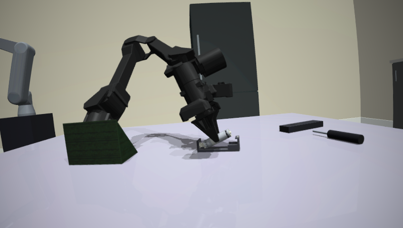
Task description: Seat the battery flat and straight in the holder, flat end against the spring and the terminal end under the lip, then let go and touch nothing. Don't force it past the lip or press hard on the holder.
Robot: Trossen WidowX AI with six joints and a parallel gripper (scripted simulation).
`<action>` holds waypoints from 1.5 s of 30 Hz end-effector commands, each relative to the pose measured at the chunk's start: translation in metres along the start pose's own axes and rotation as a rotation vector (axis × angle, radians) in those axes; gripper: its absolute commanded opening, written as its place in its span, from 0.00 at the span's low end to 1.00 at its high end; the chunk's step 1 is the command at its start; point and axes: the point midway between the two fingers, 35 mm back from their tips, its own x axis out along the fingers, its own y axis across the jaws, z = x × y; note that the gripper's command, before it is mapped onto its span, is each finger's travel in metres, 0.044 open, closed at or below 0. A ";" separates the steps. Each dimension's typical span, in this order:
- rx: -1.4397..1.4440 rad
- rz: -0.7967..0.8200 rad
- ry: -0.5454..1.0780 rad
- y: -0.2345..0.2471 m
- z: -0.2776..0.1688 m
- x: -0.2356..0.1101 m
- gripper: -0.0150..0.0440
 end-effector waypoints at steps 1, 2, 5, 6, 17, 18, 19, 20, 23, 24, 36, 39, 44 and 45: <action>0.009 -0.004 0.036 -0.002 -0.003 0.003 0.36; 0.008 -0.004 0.041 -0.002 -0.003 0.004 0.36; 0.007 -0.007 0.057 -0.002 -0.003 0.004 0.36; 0.006 -0.007 0.062 -0.002 -0.003 0.004 0.36; 0.001 -0.014 0.121 -0.002 -0.001 0.007 0.36; 0.001 -0.015 0.127 -0.002 -0.001 0.007 0.36; 0.001 -0.015 0.132 -0.002 -0.001 0.007 0.36; 0.000 -0.016 0.137 -0.002 -0.001 0.007 0.36; -0.001 -0.018 0.154 -0.002 0.000 0.008 0.36; -0.002 -0.018 0.159 -0.002 0.000 0.008 0.36; -0.007 -0.023 0.224 -0.002 0.001 0.009 0.36; -0.008 -0.024 0.241 -0.001 0.001 0.010 0.36; -0.010 -0.025 0.268 -0.001 0.001 0.010 0.36; -0.011 -0.026 0.273 -0.001 0.001 0.010 0.36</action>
